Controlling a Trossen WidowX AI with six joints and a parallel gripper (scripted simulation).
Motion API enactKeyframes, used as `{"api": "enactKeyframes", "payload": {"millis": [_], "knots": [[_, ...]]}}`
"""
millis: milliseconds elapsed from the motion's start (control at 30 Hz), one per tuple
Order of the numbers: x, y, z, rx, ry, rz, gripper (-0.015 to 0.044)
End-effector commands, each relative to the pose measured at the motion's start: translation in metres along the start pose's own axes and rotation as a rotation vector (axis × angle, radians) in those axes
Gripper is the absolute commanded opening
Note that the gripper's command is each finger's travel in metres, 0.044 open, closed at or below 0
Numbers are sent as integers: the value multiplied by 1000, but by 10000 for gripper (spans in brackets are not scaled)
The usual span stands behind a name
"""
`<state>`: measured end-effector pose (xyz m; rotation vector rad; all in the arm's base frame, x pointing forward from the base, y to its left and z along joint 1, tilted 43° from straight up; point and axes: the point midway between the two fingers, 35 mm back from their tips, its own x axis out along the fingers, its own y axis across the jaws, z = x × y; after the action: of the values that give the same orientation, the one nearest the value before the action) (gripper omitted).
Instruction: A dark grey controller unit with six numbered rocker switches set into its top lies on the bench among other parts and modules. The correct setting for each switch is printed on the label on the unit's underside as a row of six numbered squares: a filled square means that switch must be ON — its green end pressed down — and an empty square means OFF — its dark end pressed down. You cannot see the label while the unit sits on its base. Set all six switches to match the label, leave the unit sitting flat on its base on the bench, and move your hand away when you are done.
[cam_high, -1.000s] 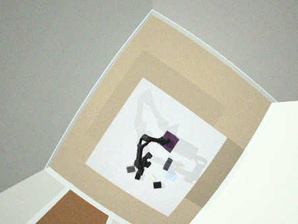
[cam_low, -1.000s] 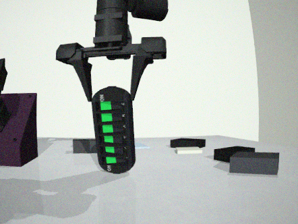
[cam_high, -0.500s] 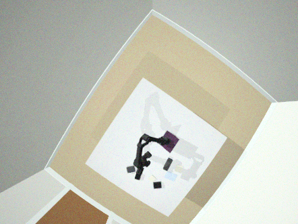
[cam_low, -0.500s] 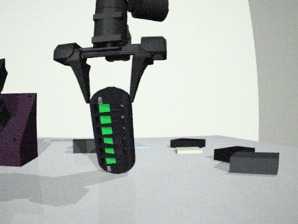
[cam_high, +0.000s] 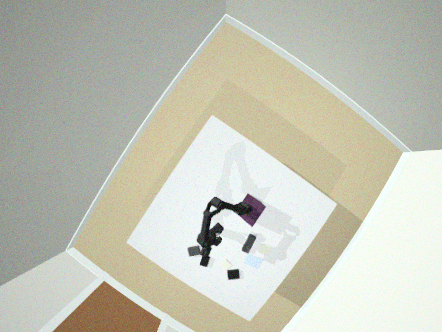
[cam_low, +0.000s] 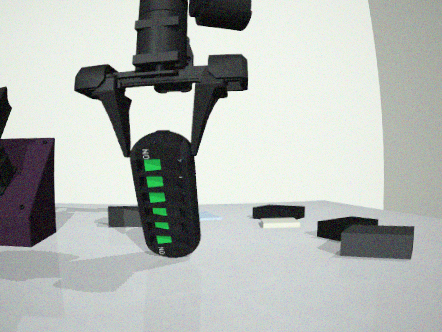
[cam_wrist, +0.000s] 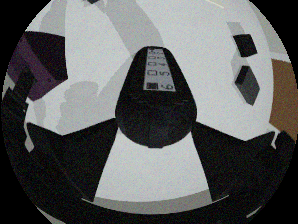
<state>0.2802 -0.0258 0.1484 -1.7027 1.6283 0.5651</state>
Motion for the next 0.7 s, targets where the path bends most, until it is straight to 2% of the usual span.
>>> {"api": "enactKeyframes", "payload": {"millis": [0,667], "knots": [[5,1,-5,2,6,8,338],[13,1,-19,2,7,8,338]]}}
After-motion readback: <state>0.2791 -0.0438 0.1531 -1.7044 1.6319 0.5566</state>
